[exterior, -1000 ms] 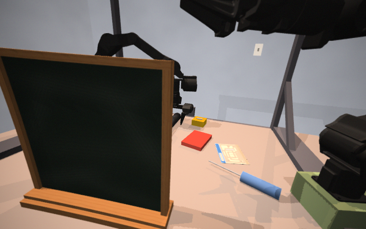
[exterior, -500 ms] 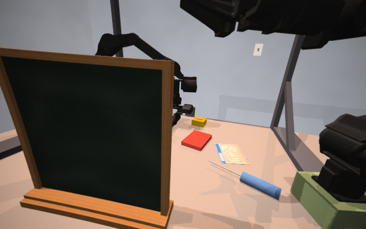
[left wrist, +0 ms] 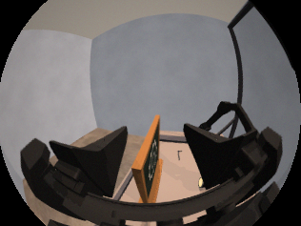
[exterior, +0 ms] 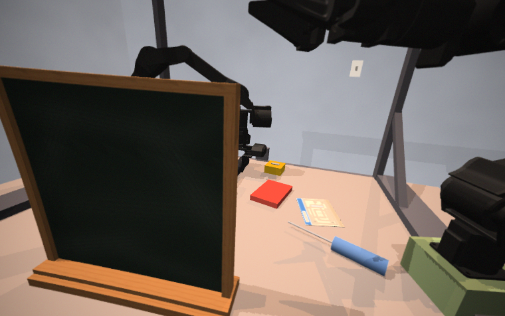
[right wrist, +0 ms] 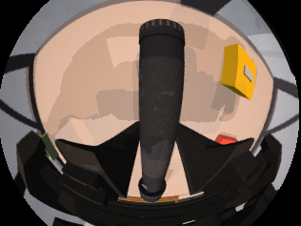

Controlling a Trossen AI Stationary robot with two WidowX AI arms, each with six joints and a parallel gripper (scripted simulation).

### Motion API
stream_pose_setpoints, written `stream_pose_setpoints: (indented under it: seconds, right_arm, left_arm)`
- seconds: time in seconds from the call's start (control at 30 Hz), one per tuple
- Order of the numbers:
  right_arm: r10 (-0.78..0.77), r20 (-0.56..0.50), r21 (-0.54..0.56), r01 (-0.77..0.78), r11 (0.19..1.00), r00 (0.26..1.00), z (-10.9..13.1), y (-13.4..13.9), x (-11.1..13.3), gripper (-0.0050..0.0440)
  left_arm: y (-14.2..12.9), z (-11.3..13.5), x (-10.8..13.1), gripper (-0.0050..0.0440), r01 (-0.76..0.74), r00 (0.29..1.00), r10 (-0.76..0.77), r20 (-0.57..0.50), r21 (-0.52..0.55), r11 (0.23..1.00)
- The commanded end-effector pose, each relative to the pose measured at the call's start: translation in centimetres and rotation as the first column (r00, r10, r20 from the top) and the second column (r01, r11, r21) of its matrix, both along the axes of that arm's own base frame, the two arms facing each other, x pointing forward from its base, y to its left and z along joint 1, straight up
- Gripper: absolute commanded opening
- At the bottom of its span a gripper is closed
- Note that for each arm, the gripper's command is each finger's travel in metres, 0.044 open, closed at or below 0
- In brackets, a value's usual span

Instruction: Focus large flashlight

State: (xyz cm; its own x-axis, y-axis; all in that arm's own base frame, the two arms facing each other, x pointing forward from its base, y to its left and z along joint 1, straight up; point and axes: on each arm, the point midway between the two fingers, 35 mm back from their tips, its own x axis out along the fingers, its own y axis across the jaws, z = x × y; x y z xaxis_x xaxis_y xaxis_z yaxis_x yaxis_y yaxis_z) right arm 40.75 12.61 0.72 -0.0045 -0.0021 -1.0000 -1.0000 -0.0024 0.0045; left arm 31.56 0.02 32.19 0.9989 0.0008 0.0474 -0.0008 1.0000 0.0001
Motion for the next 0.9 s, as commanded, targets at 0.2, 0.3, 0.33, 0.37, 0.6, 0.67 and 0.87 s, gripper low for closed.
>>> stream_pose_setpoints:
  seconds: [0.2, 0.3, 0.33, 0.37, 0.6, 0.67, 0.87]
  right_arm:
    - [0.0, 0.039, 0.017, -0.001, 1.0, 0.999, 1.6, 0.3, 0.6, 0.013]
    - [0.001, 0.039, 0.017, -0.001, 1.0, 0.999, 1.6, 0.3, 0.6, 0.013]
    - [0.001, 0.039, 0.017, -0.001, 1.0, 0.999, 1.6, 0.3, 0.6, 0.013]
    - [0.001, 0.039, 0.017, -0.001, 1.0, 0.999, 1.6, 0.3, 0.6, 0.013]
    - [0.001, 0.039, 0.017, -0.001, 1.0, 0.999, 1.6, 0.3, 0.6, 0.013]
    - [0.001, 0.039, 0.017, -0.001, 1.0, 0.999, 1.6, 0.3, 0.6, 0.013]
    - [0.001, 0.039, 0.017, -0.001, 1.0, 0.999, 1.6, 0.3, 0.6, 0.013]
  left_arm:
    - [0.0, 0.7, -0.1, 0.044, -0.001, 1.0, 0.001, 0.018, 0.002, 1.0]
    - [0.0, 0.7, -0.1, 0.044, -0.001, 1.0, 0.001, 0.018, 0.002, 1.0]
    - [0.0, 0.7, -0.1, 0.044, -0.001, 1.0, 0.001, 0.018, 0.002, 1.0]
    - [0.0, 0.7, -0.1, 0.044, -0.001, 1.0, 0.001, 0.018, 0.002, 1.0]
    - [-0.9, 0.2, 1.3, 0.044, 0.024, 0.999, -0.022, -0.039, 0.059, 0.998]
    - [-1.6, -0.5, 2.2, 0.044, 0.046, 0.996, -0.036, -0.087, 0.107, 0.993]
    - [-4.3, -3.1, 5.0, 0.044, 0.149, 0.967, -0.085, -0.242, 0.262, 0.953]
